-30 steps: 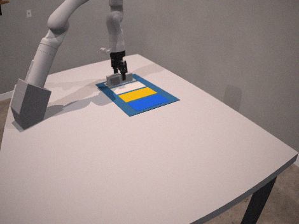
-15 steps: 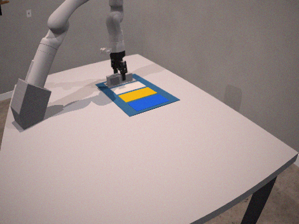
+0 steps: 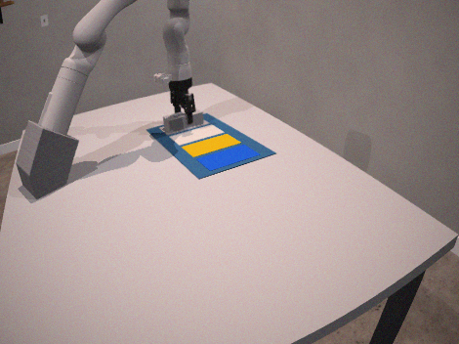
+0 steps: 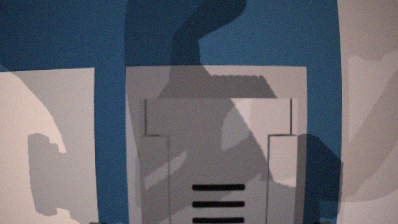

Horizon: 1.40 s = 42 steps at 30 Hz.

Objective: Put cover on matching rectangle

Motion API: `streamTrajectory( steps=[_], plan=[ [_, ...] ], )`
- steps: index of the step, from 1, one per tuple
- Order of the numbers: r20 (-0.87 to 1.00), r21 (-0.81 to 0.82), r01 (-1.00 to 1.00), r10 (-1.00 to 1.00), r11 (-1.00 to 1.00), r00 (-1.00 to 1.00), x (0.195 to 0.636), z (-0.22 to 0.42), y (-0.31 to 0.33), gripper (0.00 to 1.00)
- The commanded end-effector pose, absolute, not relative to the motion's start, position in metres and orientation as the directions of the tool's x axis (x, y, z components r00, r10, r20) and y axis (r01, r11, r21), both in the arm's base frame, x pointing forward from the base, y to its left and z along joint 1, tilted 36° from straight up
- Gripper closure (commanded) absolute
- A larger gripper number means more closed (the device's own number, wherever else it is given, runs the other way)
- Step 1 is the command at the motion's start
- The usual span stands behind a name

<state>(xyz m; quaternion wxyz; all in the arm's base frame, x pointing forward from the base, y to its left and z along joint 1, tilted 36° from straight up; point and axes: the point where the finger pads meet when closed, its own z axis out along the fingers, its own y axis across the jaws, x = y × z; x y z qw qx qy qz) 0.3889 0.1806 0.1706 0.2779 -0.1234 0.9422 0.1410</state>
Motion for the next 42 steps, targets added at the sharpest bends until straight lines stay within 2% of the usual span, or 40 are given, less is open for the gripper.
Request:
streamTrajectory(
  steps=[1,12,13,42],
  plan=[
    [-0.562,0.199,-0.310,-0.151,0.930,-0.813,0.3903,0.1717,0.1826,0.00],
    [-0.562,0.199,-0.310,-0.151,0.930,-0.813,0.3903,0.1717,0.1826,0.00],
    [-0.562,0.199,-0.310,-0.151,0.930,-0.813,0.3903,0.1717,0.1826,0.27],
    [-0.562,0.199,-0.310,-0.151,0.930,-0.813,0.3903,0.1717,0.1826,0.27]
  ],
)
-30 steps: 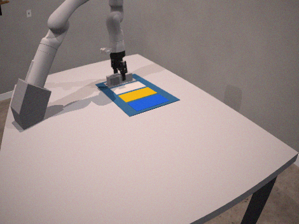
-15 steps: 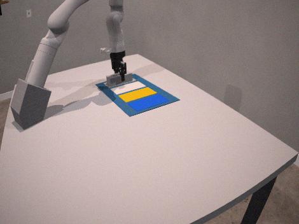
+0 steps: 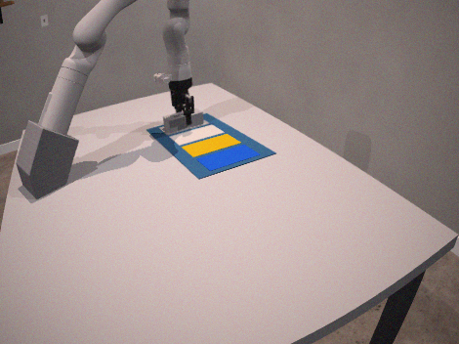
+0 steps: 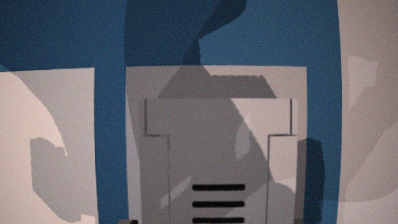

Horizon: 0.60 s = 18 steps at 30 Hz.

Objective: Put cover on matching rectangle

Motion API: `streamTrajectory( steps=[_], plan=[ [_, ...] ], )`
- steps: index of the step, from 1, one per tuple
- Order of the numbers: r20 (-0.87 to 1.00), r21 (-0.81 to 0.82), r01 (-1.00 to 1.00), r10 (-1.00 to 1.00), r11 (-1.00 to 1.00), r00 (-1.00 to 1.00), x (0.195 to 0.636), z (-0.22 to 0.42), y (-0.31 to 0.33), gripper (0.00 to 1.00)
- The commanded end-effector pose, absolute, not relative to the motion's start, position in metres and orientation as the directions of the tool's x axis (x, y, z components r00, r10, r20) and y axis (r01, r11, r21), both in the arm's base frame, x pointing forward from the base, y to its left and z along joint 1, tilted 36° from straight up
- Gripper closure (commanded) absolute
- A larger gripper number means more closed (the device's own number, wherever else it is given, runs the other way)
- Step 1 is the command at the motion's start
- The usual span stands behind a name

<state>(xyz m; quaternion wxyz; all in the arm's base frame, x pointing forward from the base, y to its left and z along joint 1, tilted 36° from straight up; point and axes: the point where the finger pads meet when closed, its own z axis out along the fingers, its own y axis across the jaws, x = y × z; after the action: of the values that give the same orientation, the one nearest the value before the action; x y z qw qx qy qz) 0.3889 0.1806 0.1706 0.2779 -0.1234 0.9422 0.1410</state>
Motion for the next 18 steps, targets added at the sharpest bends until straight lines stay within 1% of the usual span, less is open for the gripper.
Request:
streamTrajectory(
  steps=[1,4,5,18],
  plan=[
    [-0.562,0.199,-0.310,-0.151,0.930,-0.813,0.3903,0.1717,0.1826,0.27],
    [-0.562,0.199,-0.310,-0.151,0.930,-0.813,0.3903,0.1717,0.1826,0.27],
    [-0.562,0.199,-0.310,-0.151,0.930,-0.813,0.3903,0.1717,0.1826,1.00],
    [-0.562,0.199,-0.310,-0.151,0.930,-0.813,0.3903,0.1717,0.1826,1.00]
  ],
)
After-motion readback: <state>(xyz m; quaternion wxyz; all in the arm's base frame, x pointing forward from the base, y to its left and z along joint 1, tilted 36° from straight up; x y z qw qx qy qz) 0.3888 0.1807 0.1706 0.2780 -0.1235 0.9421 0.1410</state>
